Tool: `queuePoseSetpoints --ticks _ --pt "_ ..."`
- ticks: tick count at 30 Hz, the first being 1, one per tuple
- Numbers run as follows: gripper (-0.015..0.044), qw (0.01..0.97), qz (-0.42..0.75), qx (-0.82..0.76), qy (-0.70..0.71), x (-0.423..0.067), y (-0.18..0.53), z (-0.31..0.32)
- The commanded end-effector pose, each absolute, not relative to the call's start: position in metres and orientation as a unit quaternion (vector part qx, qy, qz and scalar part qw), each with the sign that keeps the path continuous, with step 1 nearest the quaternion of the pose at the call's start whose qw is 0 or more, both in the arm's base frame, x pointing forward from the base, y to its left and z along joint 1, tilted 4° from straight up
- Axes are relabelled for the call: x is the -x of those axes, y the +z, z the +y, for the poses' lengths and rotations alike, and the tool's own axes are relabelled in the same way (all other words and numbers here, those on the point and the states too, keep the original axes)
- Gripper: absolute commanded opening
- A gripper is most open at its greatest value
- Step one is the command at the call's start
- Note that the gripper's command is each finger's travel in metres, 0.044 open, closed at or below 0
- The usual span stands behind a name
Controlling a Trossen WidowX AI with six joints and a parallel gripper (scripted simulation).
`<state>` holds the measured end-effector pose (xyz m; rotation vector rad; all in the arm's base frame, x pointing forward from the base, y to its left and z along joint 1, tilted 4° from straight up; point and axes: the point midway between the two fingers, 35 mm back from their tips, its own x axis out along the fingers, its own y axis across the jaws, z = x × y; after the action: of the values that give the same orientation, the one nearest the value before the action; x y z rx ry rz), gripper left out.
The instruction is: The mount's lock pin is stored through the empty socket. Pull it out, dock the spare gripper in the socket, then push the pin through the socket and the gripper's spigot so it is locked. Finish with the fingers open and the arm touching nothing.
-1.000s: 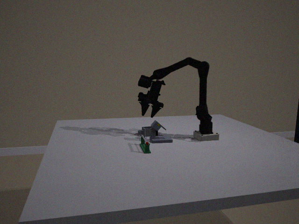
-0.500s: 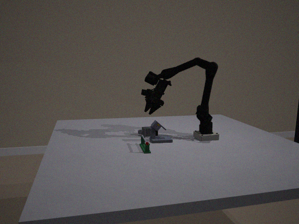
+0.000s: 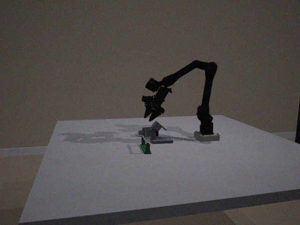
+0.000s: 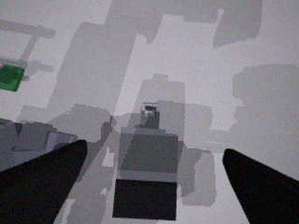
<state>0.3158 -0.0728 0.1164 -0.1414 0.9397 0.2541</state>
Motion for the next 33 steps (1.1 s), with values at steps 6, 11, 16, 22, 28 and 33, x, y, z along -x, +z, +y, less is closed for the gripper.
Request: queuePoseSetpoints --ticks 6,11,16,22,28,33 --pt "0.0440 0.878 0.457 0.063 0.124 -0.315 0.086 -0.071" --pt "0.0440 0.878 0.457 0.063 0.124 -0.317 0.079 -0.071" --pt "0.0440 0.878 0.457 0.063 0.124 -0.318 0.070 -0.071" --pt "0.0440 0.878 0.457 0.063 0.124 -0.319 0.060 -0.071" --pt "0.0440 0.878 0.457 0.063 0.124 -0.319 0.050 -0.070" --pt "0.0440 0.878 0.457 0.063 0.124 -0.320 0.042 -0.070"
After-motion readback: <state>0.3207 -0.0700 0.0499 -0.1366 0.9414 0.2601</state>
